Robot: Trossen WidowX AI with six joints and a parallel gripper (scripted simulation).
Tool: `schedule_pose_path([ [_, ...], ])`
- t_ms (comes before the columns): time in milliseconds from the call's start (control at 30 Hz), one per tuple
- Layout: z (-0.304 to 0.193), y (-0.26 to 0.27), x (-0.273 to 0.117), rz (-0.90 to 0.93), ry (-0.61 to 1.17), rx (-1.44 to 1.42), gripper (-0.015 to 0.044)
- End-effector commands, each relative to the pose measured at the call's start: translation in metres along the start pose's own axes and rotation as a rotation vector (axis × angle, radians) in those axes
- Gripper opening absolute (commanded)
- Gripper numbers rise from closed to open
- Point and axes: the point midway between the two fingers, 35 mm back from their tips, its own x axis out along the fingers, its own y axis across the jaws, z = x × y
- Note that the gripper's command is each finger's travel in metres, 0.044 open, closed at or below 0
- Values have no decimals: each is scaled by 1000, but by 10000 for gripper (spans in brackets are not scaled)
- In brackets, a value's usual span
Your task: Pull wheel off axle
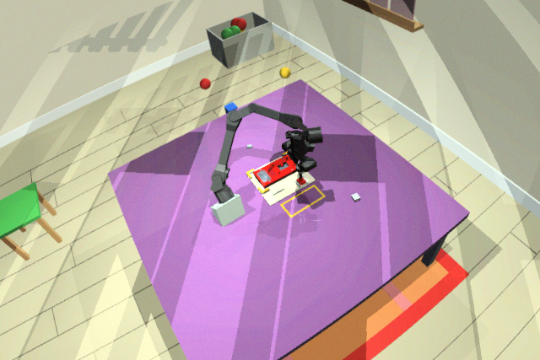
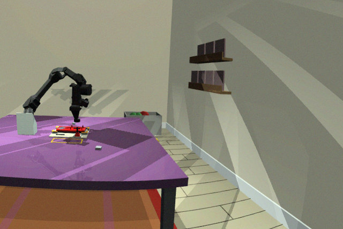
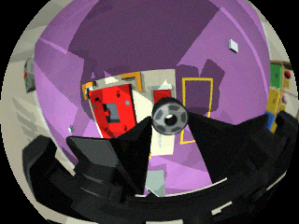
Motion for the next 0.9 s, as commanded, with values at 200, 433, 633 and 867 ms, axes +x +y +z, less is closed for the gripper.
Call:
schedule_pose_path([
  [200,-20,-42,-4,-10,2,0,0],
  [433,-39,-74,-7,-12,2,-2,0],
  [633,-53,-93,-8,-11,2,-4,0],
  [867,-53,-93,1,-11,2,-4,0],
])
